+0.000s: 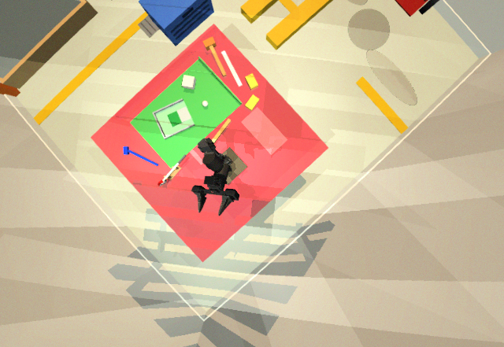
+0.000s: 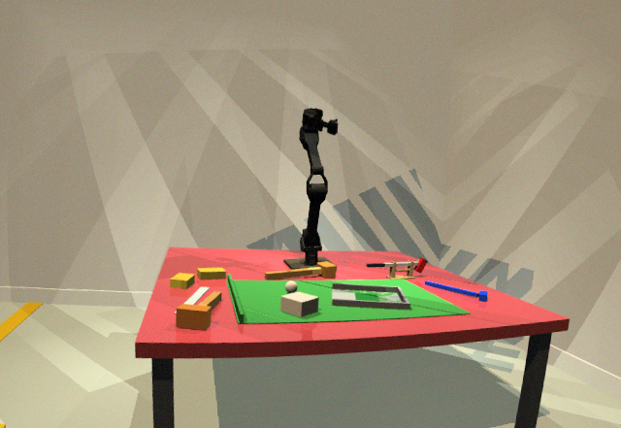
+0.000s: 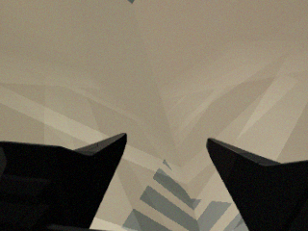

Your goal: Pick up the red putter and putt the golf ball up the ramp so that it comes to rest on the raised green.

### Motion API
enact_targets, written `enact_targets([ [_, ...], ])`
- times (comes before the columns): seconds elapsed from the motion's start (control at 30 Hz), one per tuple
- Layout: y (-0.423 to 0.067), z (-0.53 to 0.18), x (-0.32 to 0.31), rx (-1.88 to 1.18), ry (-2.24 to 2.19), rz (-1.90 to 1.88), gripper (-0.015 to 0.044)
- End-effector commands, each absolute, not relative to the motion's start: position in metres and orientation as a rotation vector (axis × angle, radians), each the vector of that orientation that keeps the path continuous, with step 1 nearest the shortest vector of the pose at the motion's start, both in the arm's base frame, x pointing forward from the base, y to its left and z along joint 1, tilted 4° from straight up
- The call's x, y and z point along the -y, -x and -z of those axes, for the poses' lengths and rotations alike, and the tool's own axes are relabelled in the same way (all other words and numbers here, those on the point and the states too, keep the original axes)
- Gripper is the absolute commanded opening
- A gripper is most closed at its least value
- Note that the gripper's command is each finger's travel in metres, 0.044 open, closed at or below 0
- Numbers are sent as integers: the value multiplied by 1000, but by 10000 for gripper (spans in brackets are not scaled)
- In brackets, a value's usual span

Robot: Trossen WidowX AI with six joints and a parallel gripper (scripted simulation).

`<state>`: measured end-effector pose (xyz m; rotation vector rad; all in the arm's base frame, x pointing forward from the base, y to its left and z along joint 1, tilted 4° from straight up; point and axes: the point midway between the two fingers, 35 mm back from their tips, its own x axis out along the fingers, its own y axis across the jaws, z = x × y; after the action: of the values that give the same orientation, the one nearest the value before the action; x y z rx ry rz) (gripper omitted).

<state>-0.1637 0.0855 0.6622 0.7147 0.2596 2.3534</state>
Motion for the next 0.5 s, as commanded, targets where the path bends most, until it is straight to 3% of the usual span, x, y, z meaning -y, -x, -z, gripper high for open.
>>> enact_targets([
  [0.0,165,-662,-84,-258,-712,-2362,426],
  [0.47,237,-623,68,-100,-518,-3043,440],
])
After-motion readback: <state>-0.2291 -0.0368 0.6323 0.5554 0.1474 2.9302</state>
